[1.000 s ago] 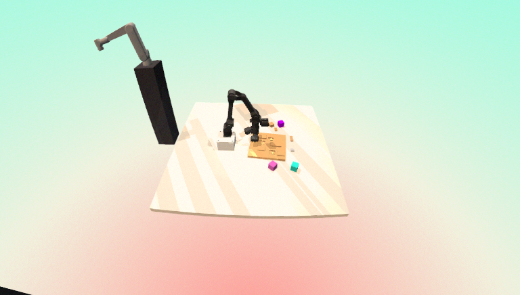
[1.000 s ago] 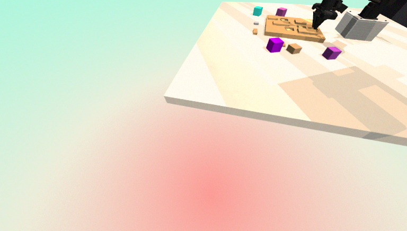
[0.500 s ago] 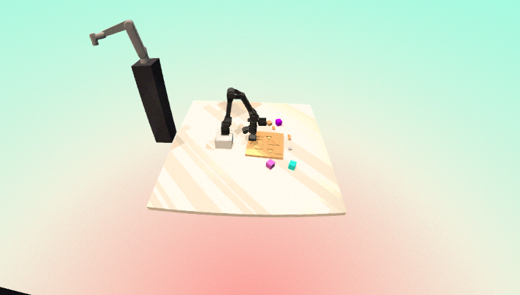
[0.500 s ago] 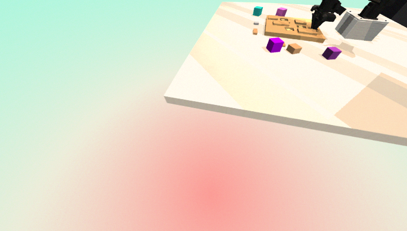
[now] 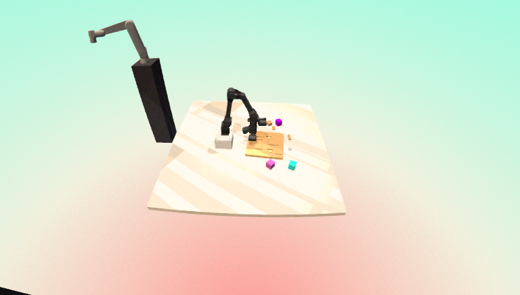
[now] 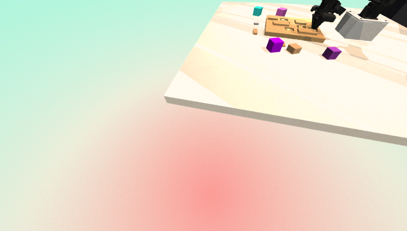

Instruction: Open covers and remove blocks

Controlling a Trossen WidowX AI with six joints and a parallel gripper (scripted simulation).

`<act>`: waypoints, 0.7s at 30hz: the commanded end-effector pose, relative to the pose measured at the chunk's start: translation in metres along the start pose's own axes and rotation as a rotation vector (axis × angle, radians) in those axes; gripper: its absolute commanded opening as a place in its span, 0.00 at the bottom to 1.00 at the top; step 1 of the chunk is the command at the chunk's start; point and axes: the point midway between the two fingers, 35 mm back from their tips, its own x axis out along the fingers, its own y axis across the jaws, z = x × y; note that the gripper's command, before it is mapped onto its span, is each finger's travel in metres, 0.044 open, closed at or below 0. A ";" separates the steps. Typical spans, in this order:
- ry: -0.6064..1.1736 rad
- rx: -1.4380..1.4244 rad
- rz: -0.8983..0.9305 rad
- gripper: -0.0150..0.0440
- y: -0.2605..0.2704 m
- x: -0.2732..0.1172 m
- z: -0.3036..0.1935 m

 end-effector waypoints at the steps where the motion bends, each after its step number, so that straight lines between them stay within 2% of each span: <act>1: 0.000 0.000 0.000 0.39 0.000 -0.001 0.000; 21: -0.001 -0.003 0.002 0.39 -0.001 -0.026 -0.001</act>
